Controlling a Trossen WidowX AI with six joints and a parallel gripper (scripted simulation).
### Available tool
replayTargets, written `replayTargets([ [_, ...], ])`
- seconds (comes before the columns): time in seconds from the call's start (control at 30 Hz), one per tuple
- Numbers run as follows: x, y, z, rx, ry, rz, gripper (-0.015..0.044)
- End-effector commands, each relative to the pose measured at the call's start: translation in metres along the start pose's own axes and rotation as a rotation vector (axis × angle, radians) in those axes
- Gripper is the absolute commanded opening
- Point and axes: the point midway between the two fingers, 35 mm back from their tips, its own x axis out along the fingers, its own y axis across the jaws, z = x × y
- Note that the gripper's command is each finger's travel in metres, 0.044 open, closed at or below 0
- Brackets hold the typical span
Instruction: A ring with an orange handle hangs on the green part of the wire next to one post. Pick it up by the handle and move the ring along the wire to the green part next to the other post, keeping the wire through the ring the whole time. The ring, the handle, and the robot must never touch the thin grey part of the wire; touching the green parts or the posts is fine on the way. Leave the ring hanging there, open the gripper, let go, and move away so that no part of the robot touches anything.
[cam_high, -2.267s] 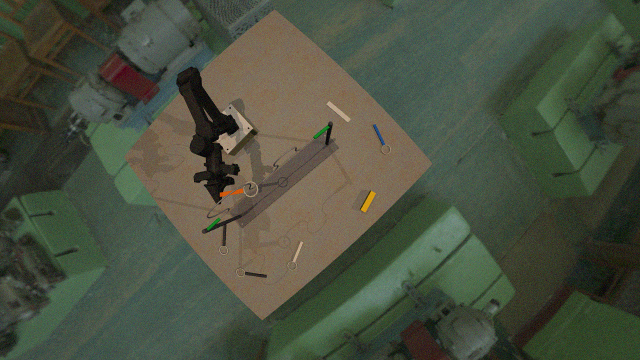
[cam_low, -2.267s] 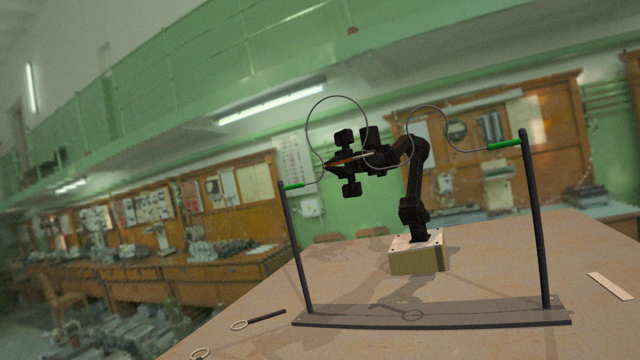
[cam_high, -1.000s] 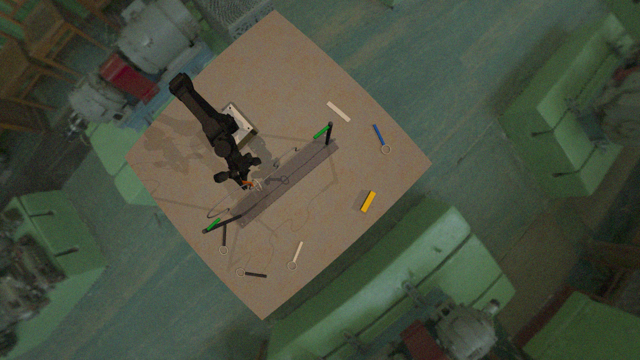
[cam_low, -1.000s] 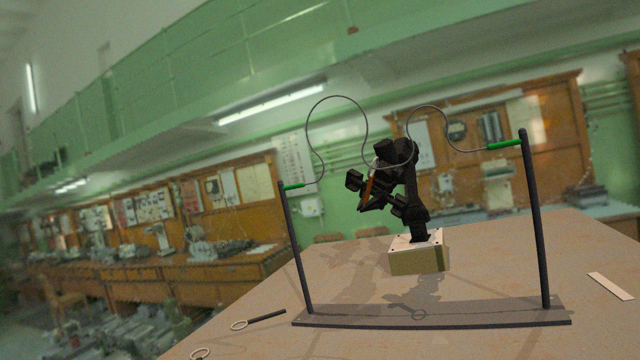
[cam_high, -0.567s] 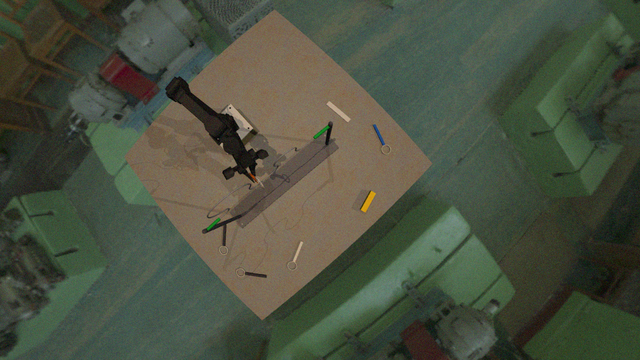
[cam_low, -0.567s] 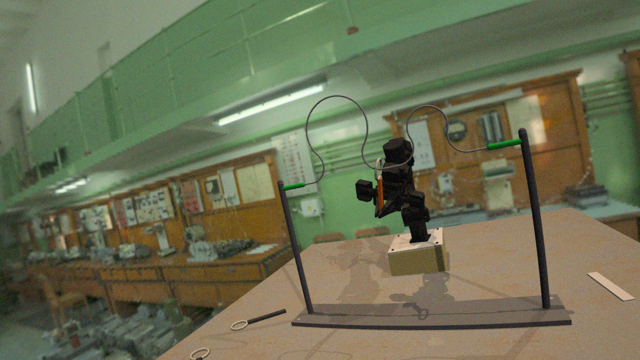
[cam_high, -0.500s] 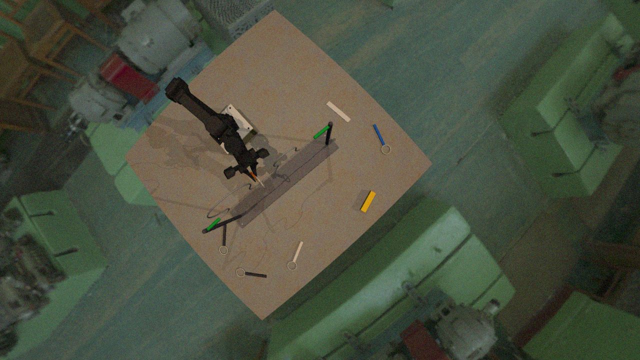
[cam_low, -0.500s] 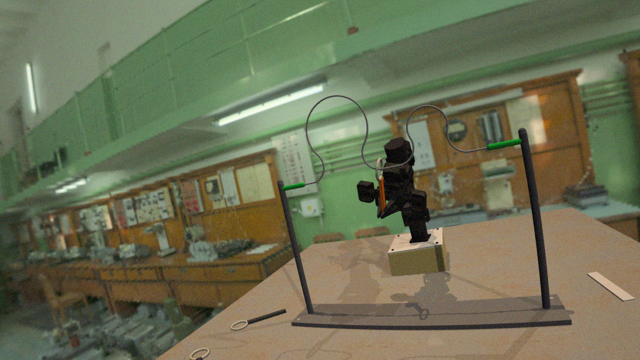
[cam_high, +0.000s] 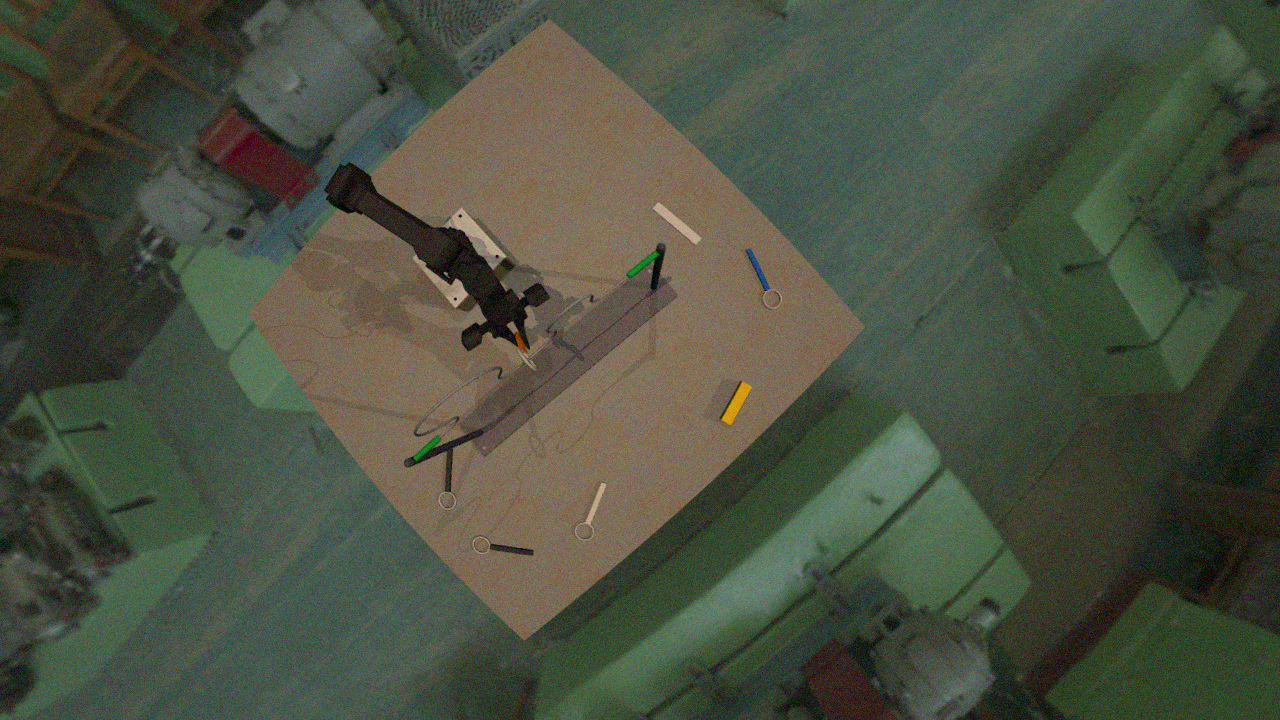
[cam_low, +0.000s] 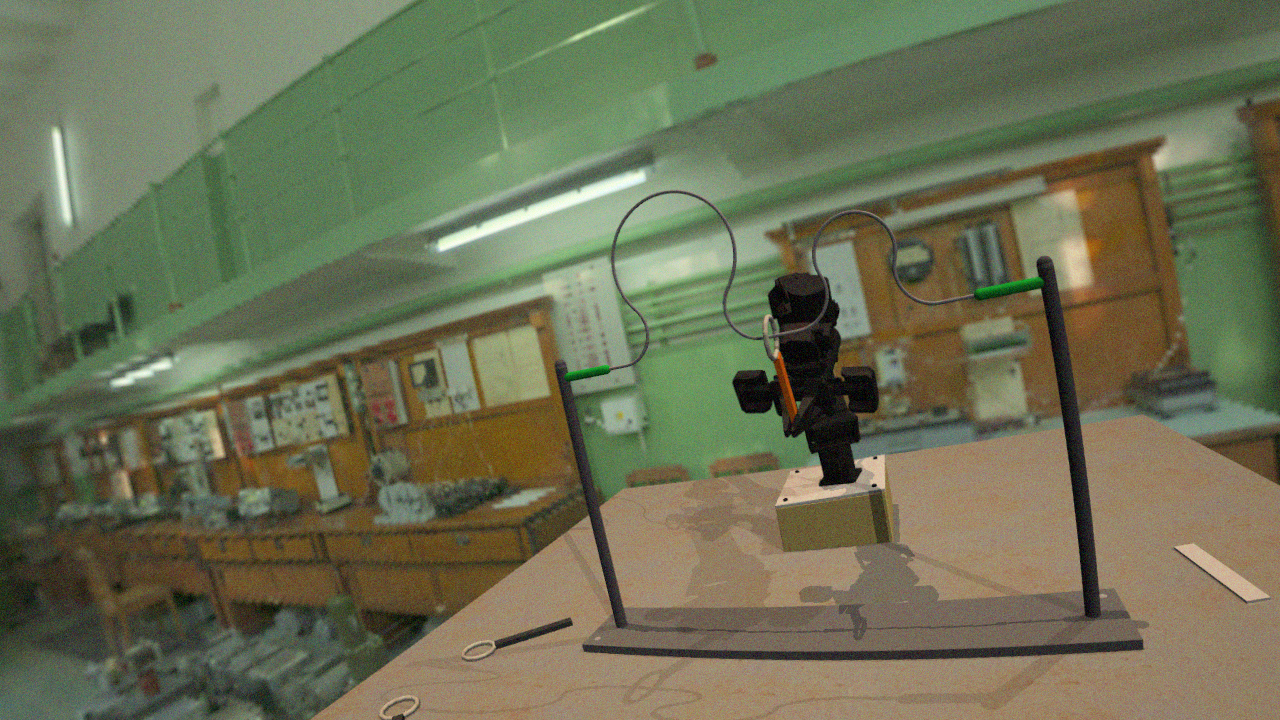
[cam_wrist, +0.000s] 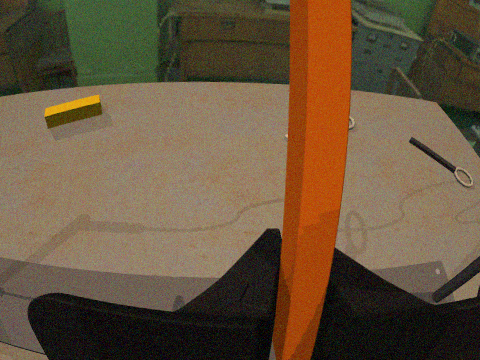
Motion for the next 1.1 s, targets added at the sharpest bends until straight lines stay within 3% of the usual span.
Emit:
replayTargets([
  [0.0, 0.000, 0.007, 0.003, 0.026, 0.003, 0.011, -0.0150],
  [1.07, -0.009, 0.058, 0.007, 0.195, 0.022, 0.108, -0.0150],
])
